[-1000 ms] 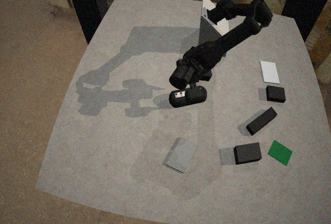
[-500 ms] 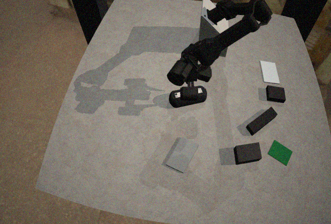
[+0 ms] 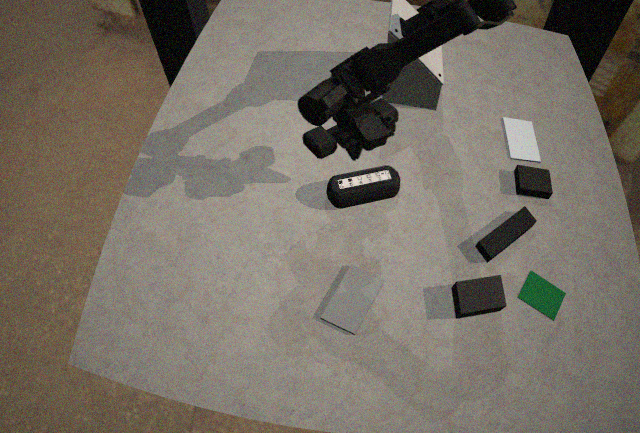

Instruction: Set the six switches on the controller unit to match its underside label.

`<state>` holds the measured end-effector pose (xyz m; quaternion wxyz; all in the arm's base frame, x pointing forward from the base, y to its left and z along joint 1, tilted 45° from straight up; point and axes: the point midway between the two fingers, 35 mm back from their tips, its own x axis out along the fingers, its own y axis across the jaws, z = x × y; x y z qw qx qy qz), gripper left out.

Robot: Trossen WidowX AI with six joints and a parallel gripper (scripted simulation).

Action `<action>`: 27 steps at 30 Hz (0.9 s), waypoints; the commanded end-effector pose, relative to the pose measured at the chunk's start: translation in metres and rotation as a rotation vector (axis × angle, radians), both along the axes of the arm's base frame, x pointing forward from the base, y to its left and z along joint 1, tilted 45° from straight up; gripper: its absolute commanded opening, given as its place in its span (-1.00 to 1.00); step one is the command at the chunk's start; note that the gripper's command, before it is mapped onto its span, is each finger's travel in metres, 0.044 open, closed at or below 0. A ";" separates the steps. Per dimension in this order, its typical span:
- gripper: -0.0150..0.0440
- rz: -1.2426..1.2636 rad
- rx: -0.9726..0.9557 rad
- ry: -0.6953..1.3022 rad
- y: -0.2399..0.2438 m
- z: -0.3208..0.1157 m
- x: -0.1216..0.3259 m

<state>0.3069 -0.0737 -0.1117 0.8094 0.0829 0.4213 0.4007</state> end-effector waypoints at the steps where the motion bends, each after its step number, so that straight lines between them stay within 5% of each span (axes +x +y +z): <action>1: -0.49 -0.162 0.090 0.118 -0.006 0.005 -0.007; 21: -0.49 -0.162 0.090 0.118 -0.006 0.005 -0.007; 27: 0.04 0.044 -0.028 -0.050 -0.010 -0.001 0.004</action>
